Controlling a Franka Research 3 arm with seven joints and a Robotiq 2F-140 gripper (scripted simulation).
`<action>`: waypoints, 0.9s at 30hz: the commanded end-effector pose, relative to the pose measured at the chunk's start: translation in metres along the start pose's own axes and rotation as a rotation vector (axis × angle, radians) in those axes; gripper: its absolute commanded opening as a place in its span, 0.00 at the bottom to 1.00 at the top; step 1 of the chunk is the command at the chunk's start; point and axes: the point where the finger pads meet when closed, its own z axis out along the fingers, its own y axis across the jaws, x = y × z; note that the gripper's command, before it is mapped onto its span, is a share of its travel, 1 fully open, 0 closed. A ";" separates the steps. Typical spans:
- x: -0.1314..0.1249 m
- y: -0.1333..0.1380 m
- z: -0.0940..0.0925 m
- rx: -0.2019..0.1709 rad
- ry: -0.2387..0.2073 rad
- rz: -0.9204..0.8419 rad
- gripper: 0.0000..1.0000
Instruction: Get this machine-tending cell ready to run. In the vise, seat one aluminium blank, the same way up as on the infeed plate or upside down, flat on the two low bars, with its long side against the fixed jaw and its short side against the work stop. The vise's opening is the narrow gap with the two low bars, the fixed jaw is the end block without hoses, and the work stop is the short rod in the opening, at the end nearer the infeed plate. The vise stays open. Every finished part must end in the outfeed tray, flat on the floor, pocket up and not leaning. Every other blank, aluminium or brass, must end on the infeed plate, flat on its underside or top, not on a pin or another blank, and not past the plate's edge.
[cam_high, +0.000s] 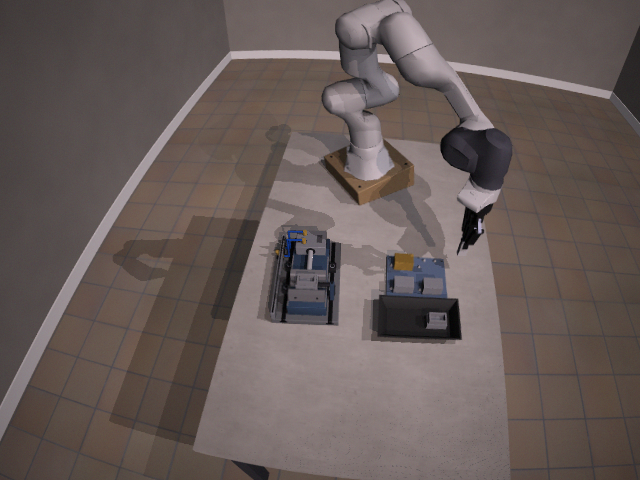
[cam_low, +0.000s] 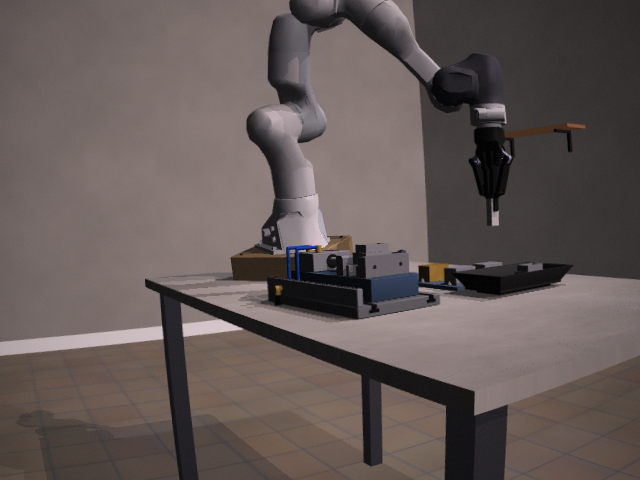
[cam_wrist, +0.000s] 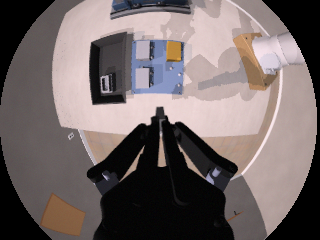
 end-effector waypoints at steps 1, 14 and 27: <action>-0.001 -0.003 0.005 0.010 -0.005 0.013 0.00; -0.001 -0.003 0.012 0.010 -0.005 0.013 0.00; -0.001 -0.003 0.013 0.010 -0.005 0.013 0.00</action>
